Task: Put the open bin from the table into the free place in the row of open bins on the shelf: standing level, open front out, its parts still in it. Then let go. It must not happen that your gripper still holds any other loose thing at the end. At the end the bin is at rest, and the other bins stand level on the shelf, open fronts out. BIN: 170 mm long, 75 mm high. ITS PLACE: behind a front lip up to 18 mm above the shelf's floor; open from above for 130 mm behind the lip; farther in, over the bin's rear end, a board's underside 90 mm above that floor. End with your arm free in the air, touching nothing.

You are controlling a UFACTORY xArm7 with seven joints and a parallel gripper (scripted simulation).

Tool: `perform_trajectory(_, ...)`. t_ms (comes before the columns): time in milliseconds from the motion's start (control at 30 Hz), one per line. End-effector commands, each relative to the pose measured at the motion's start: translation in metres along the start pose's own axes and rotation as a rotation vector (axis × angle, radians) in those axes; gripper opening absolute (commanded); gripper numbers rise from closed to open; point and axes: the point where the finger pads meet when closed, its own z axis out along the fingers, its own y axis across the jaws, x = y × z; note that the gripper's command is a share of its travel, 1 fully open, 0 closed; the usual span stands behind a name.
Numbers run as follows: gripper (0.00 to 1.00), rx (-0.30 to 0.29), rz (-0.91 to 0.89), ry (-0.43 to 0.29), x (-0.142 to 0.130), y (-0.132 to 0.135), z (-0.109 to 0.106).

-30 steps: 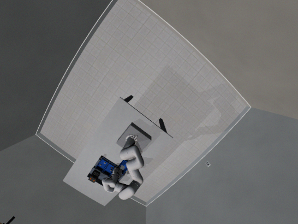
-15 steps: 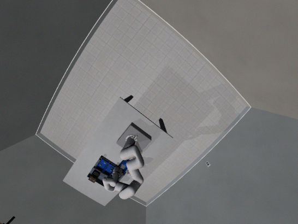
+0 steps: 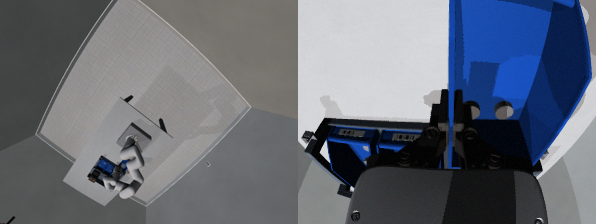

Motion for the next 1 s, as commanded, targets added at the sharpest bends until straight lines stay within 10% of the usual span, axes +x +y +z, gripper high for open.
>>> perform_trajectory(0,0.0,-0.001,0.0,-0.003,-0.001,0.0,-0.001)
perform_trajectory(967,0.0,-0.001,0.0,-0.003,0.009,0.0,0.013)
